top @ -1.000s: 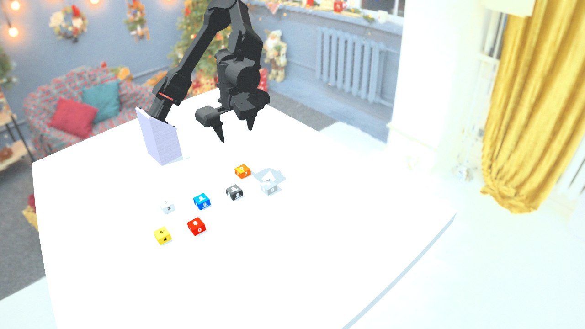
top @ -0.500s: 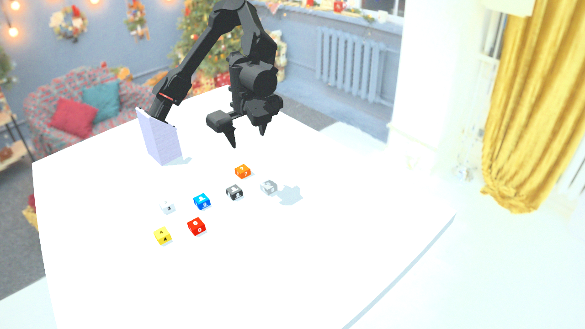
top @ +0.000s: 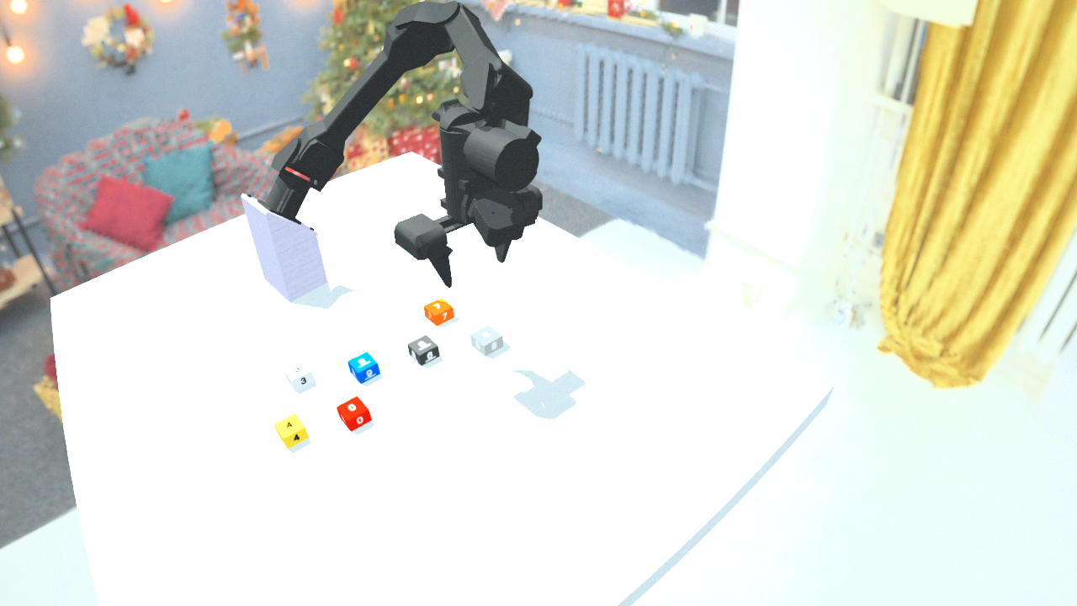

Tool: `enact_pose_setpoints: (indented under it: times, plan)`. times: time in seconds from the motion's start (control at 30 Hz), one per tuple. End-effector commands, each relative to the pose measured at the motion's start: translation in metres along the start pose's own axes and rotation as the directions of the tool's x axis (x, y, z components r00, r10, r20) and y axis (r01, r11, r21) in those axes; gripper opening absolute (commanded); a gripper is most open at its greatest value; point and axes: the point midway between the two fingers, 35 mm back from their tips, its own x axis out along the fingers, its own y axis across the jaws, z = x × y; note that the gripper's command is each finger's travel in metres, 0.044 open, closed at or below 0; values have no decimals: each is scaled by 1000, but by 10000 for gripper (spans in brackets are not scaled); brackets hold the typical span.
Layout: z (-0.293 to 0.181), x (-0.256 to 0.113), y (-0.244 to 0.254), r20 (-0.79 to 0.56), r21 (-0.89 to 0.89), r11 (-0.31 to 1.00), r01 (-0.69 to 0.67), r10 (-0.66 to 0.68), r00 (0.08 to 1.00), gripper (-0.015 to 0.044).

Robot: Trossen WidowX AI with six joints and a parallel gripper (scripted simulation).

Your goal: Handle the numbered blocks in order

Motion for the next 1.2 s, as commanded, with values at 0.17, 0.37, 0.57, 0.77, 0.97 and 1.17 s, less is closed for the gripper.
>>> enact_pose_setpoints:
  times: [0.17, 0.37, 0.57, 0.77, 0.97, 1.17]
  plan:
    - [2, -1, 2, 2, 1, 1000, -5, 5, 1000, 400]
    - [6, -1, -13, 4, 2, 1000, 0, 0, 1000, 400]
    - [12, -3, -119, 7, 5, 1000, 19, -19, 1000, 400]
    - [-7, -1, -205, 3, 1, 1000, 6, -6, 1000, 400]
    - [-7, -1, -207, 3, 1, 1000, 5, -5, 1000, 400]
    - [-7, -1, -207, 3, 1, 1000, 5, -5, 1000, 400]
